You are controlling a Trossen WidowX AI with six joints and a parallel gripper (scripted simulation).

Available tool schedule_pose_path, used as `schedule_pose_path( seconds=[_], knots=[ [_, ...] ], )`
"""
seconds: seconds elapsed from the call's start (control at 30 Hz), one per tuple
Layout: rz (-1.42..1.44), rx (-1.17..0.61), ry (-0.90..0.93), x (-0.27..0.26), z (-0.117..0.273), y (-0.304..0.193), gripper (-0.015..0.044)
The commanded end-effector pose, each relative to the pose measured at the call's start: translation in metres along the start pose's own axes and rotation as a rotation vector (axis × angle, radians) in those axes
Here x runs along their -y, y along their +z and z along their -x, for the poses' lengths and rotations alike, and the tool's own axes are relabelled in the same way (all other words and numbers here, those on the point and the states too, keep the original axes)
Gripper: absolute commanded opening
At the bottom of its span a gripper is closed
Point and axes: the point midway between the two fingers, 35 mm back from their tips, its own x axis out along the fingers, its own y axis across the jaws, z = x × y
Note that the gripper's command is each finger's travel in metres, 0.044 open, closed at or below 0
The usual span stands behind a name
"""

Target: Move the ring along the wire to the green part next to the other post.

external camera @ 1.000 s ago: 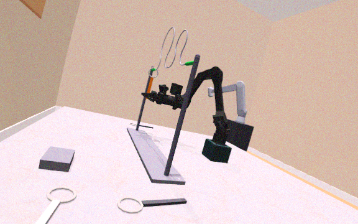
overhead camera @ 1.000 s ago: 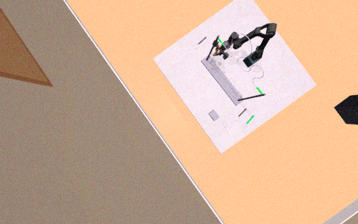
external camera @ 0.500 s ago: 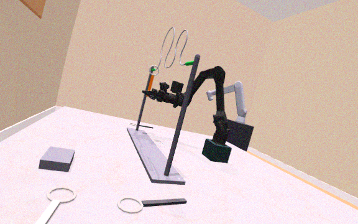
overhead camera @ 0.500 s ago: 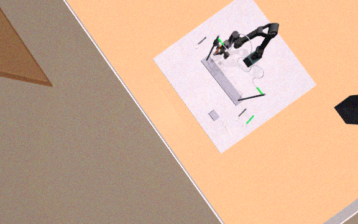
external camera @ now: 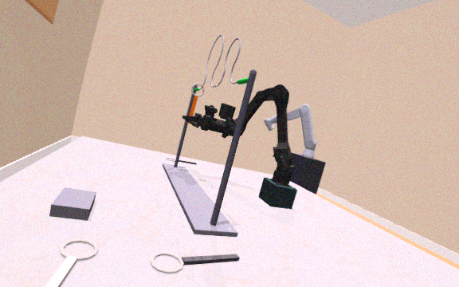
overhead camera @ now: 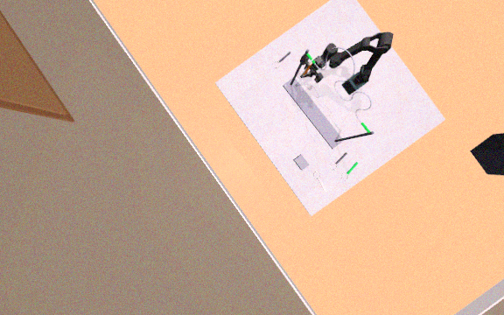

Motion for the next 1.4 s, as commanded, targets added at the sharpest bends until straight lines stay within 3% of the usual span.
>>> schedule_pose_path(
  seconds=[0.0,1.37],
  knots=[
    [0.001,0.003,-0.004,0.001,0.000,0.002,-0.0150],
    [-0.024,0.000,-0.004,-0.031,-0.001,0.002,-0.0150]
  ],
)
